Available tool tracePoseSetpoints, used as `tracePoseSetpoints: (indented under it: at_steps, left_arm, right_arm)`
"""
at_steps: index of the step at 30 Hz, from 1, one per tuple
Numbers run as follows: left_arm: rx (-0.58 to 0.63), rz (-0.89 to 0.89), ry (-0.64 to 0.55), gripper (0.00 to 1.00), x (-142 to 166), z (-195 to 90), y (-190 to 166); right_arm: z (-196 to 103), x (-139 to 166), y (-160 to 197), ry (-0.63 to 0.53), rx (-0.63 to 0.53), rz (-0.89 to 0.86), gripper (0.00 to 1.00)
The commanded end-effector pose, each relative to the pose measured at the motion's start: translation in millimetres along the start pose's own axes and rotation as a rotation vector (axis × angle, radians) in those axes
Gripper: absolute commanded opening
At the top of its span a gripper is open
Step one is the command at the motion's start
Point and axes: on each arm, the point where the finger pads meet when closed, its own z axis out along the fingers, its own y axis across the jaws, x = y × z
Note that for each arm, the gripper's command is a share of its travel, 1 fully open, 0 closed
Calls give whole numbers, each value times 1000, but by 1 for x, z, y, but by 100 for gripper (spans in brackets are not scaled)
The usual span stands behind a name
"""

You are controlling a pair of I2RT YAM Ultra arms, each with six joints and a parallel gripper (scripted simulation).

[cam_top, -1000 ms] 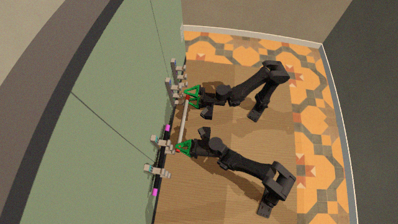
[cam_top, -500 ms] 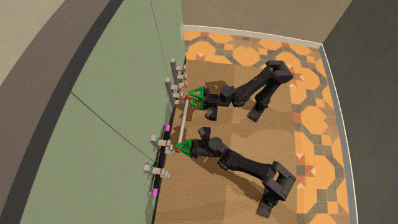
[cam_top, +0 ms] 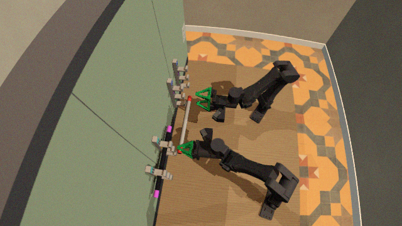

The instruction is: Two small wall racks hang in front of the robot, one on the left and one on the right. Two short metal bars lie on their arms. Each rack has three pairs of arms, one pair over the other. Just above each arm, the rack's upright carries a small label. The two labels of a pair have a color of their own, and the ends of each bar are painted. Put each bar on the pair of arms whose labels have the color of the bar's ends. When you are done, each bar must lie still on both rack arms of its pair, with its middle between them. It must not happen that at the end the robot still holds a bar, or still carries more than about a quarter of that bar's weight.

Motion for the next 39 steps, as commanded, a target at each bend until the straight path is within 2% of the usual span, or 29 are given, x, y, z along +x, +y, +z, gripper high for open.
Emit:
tracePoseSetpoints:
  at_steps: [1,15,39]
  left_arm:
    - [-90,-64,1,0,0,-3,43]
    - [-90,-64,1,0,0,-3,44]
    - [-90,-64,1,0,-2,-4,46]
  right_arm:
    - [-8,1,-7,7,15,18,100]
    - [-33,1,-7,7,15,18,100]
    - [-29,20,-7,7,15,18,100]
